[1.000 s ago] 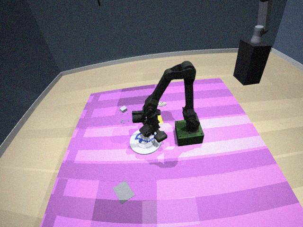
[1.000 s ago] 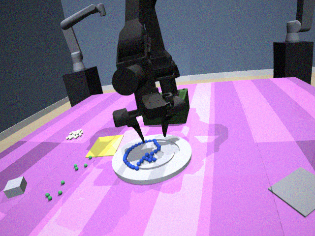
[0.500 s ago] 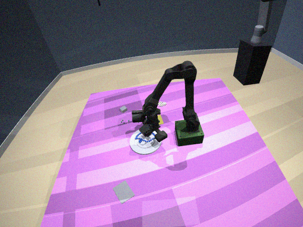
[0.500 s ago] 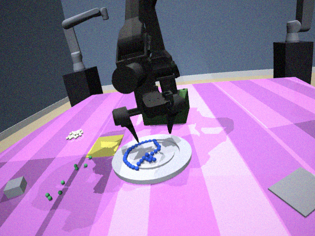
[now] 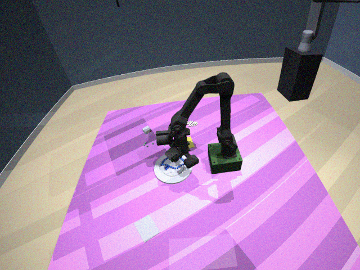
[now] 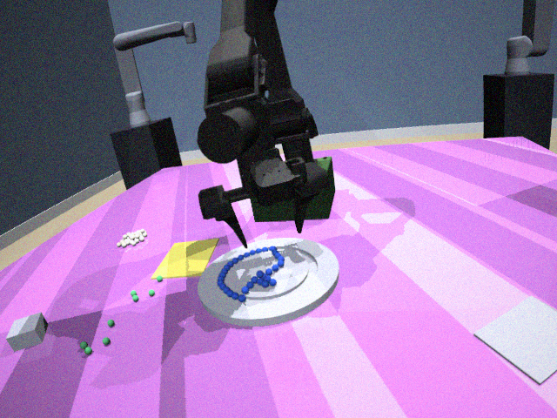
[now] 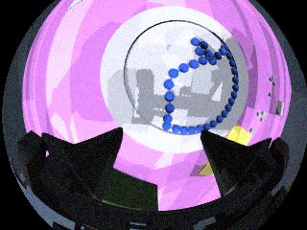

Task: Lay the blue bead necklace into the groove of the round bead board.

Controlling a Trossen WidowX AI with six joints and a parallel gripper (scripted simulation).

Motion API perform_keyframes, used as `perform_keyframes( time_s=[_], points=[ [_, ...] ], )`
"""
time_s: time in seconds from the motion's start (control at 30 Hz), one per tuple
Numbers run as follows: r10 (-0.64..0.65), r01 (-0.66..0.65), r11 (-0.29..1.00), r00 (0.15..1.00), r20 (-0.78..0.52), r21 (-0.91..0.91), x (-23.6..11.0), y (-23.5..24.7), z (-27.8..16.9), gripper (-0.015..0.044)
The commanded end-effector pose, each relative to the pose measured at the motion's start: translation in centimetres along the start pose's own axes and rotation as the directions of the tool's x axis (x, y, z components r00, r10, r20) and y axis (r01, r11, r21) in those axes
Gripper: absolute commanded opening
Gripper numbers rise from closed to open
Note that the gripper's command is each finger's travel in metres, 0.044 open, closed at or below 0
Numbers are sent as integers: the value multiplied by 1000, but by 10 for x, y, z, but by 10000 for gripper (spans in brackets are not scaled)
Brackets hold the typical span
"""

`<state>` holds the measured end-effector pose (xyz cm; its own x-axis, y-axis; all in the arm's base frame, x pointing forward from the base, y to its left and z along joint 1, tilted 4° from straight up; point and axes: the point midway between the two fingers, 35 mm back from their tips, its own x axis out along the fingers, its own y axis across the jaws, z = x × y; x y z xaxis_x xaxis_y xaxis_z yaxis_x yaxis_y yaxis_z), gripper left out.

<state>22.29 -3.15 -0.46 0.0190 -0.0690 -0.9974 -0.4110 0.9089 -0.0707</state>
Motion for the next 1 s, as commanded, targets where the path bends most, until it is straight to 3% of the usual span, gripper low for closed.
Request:
perform_keyframes(
  time_s=[0.0, 0.2, 0.97],
  points=[
    [-11, 10, 1000, 1000, 15, 22, -23, -3, 10, 282],
    [-11, 10, 1000, 1000, 16, 26, -23, -3, 11, 125],
    [-11, 11, 1000, 1000, 17, 24, 6, -3, 12, 120]
  ],
)
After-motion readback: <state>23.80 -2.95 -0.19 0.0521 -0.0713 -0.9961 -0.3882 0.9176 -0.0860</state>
